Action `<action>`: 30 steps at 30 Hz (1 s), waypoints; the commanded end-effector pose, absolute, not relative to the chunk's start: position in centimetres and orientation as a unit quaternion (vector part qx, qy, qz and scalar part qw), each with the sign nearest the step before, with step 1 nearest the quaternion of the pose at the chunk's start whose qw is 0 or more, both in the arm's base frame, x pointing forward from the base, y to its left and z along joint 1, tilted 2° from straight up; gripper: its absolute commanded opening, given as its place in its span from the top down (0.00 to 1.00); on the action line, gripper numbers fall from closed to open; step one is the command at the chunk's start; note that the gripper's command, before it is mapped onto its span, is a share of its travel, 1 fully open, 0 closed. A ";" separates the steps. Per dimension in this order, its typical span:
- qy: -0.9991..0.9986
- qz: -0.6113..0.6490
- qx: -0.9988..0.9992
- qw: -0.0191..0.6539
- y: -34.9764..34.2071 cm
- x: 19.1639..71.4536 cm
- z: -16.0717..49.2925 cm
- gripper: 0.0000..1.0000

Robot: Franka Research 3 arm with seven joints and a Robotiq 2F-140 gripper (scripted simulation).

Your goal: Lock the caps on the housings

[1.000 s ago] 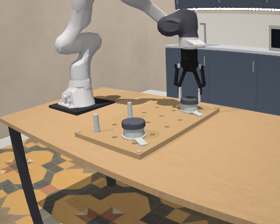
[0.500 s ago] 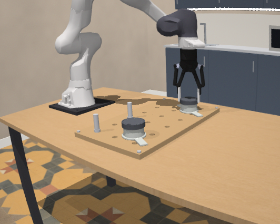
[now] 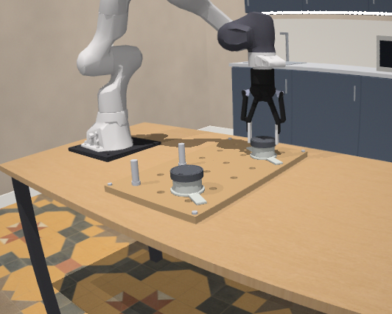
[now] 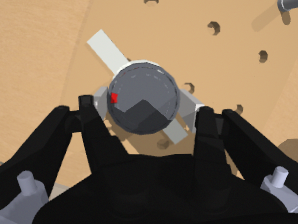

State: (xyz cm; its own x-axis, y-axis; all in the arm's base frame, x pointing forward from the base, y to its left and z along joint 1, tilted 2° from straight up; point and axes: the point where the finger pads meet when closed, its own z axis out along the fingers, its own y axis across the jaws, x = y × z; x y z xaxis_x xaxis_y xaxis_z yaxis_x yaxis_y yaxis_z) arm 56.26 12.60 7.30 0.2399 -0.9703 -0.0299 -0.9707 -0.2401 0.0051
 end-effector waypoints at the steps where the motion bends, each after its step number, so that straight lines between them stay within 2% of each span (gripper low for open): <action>1: 0.614 0.015 -0.789 0.007 12.3 56.1 7.2 0.90; 30: 0.614 0.015 -0.789 0.007 9.9 56.0 7.2 0.90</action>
State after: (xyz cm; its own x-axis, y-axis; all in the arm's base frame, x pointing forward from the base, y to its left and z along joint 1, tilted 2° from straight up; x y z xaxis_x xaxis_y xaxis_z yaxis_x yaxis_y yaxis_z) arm 56.07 10.06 7.23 0.2350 -0.9715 -0.0294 -0.9719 -0.2353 0.0057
